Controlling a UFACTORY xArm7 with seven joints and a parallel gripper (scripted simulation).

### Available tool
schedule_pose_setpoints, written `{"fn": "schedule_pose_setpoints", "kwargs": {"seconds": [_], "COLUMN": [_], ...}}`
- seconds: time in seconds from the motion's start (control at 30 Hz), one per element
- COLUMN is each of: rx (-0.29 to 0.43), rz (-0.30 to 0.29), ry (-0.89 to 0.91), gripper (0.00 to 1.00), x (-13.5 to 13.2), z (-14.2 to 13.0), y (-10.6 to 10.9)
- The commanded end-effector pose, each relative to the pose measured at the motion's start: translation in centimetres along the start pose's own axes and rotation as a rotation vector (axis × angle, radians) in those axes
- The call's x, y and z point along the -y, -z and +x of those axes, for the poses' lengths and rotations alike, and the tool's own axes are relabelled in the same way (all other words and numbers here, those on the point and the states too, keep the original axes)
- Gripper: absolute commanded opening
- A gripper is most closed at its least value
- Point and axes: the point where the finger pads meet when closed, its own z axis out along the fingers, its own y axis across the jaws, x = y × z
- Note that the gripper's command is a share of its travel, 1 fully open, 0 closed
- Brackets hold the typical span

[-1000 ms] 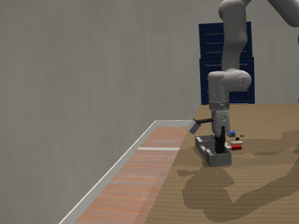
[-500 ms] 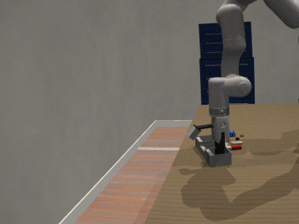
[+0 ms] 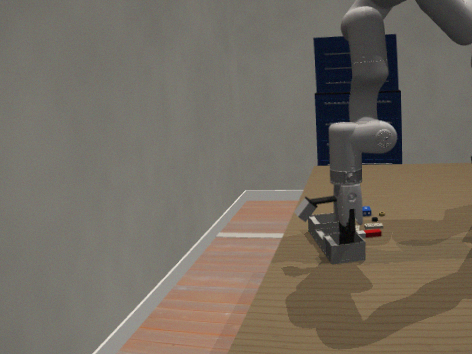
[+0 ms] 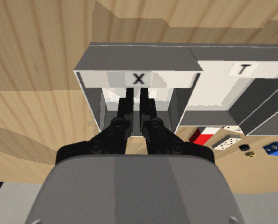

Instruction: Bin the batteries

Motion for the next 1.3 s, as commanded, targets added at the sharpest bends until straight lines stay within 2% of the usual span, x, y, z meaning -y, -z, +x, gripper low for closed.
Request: {"fn": "schedule_pose_setpoints", "kwargs": {"seconds": [0.0, 0.8, 1.27], "rx": [-0.002, -0.002, -0.002], "rz": [-0.001, -0.001, -0.001], "ry": [0.000, 0.000, 0.000], "gripper": [0.07, 0.07, 0.07], "x": [0.0, 0.0, 0.0], "z": [0.1, 0.1, 0.1], "y": [0.1, 0.1, 1.6]}}
